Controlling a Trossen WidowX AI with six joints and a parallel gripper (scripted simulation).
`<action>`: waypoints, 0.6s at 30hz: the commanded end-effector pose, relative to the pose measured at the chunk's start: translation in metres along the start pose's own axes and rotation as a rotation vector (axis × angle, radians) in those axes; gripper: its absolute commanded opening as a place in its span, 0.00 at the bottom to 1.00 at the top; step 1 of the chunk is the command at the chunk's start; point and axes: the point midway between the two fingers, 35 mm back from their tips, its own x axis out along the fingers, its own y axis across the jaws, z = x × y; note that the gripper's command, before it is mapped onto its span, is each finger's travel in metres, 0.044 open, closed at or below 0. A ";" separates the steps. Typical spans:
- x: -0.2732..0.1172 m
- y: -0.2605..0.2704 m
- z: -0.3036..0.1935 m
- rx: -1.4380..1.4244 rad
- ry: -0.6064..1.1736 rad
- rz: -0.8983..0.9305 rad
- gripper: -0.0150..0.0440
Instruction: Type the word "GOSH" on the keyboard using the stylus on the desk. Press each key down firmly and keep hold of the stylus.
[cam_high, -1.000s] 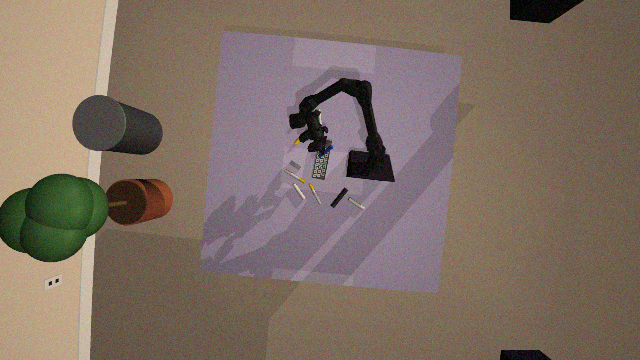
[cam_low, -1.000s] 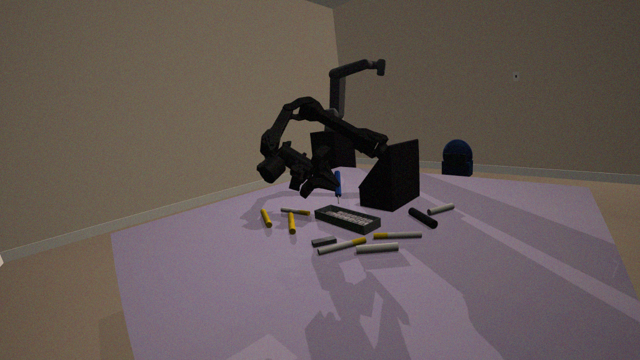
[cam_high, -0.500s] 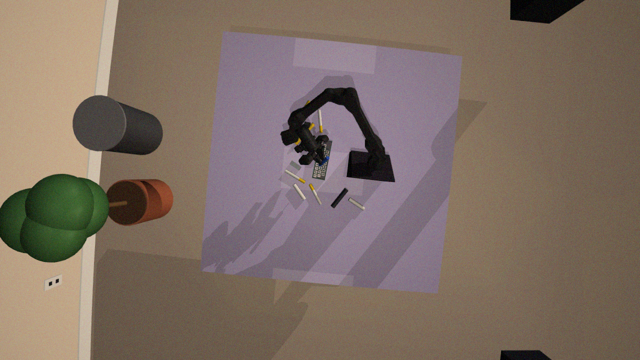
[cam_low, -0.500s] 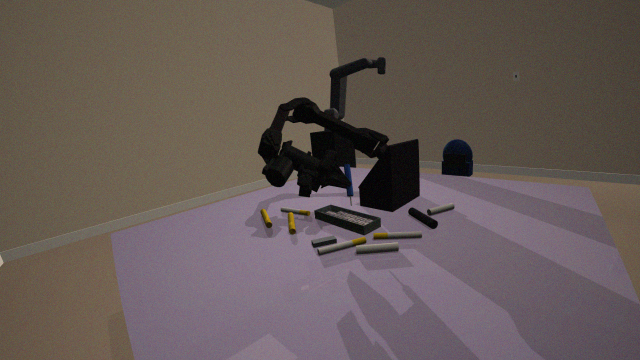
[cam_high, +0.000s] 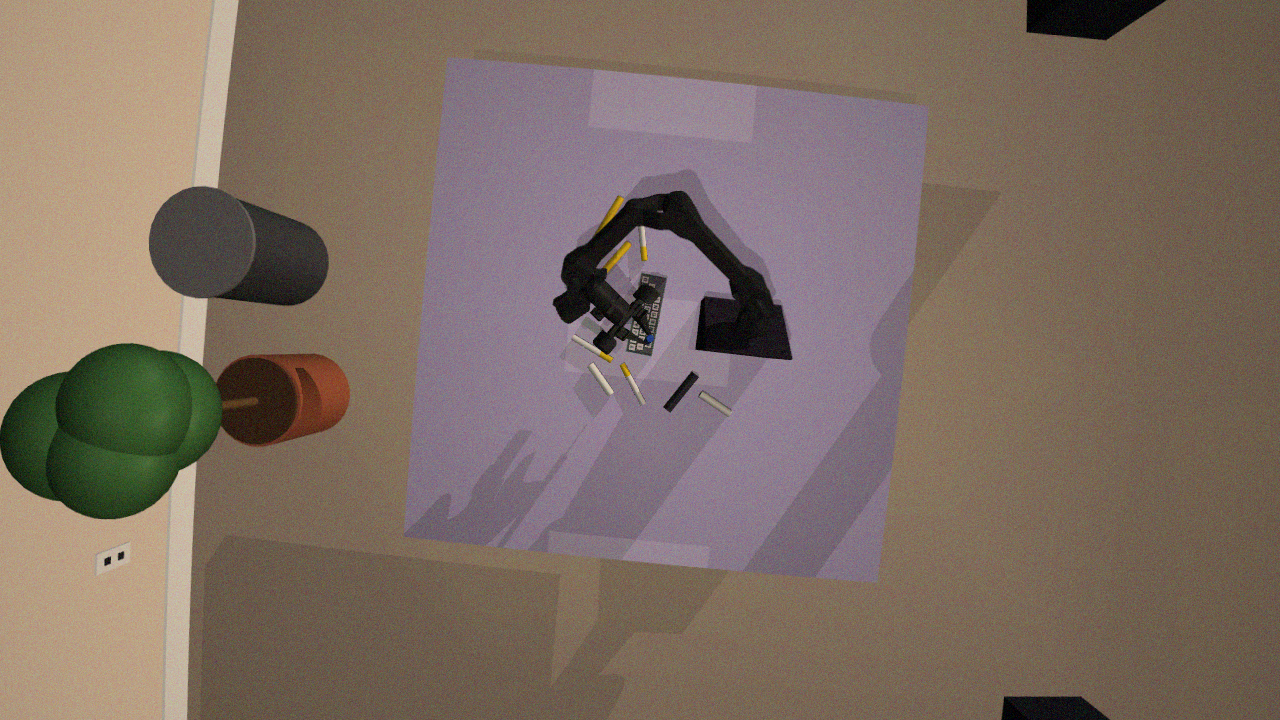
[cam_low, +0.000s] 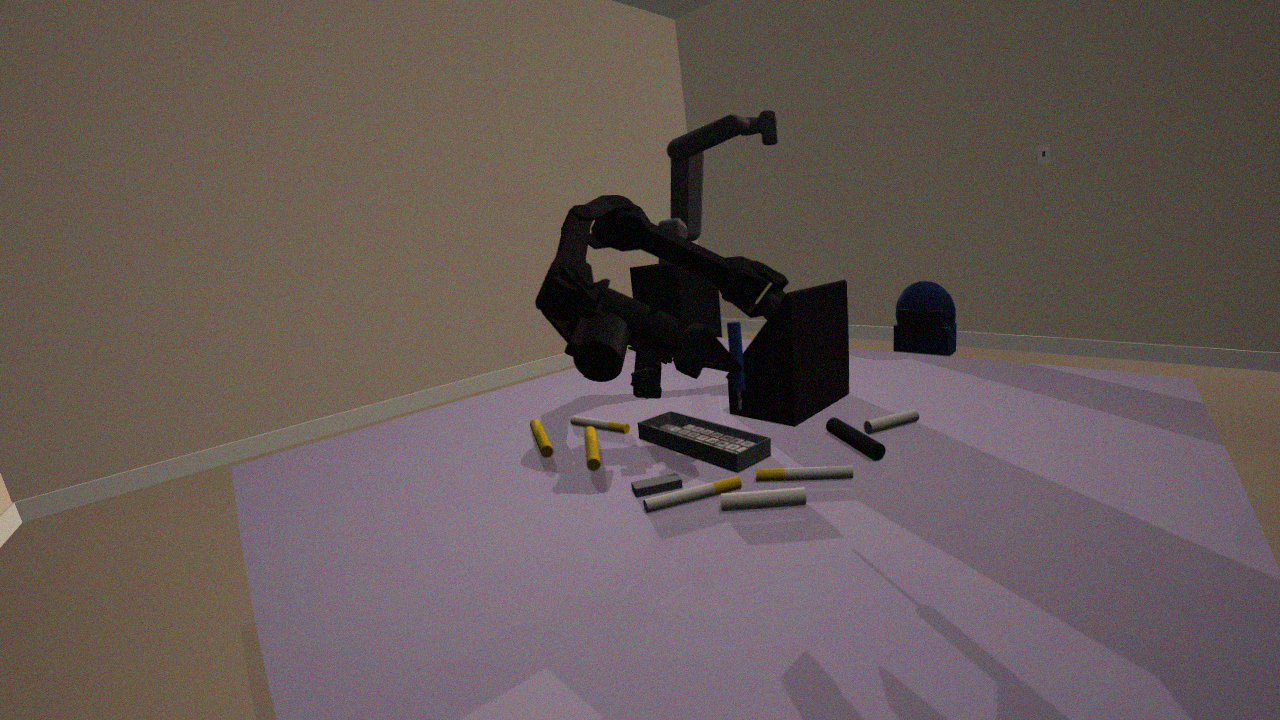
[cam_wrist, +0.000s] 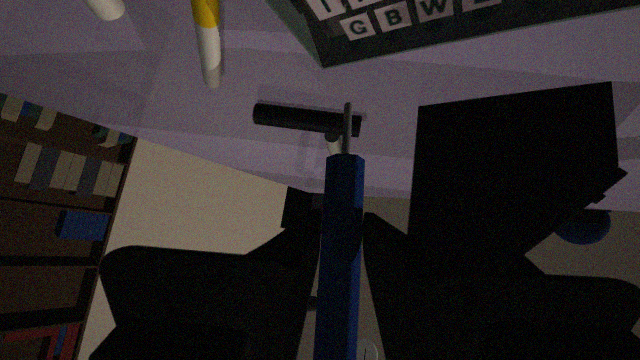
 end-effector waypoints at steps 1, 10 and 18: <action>0.007 0.007 -0.003 0.077 0.012 -0.039 0.25; 0.015 0.005 0.011 0.078 0.012 -0.040 0.25; 0.025 0.003 0.026 0.078 0.012 -0.041 0.25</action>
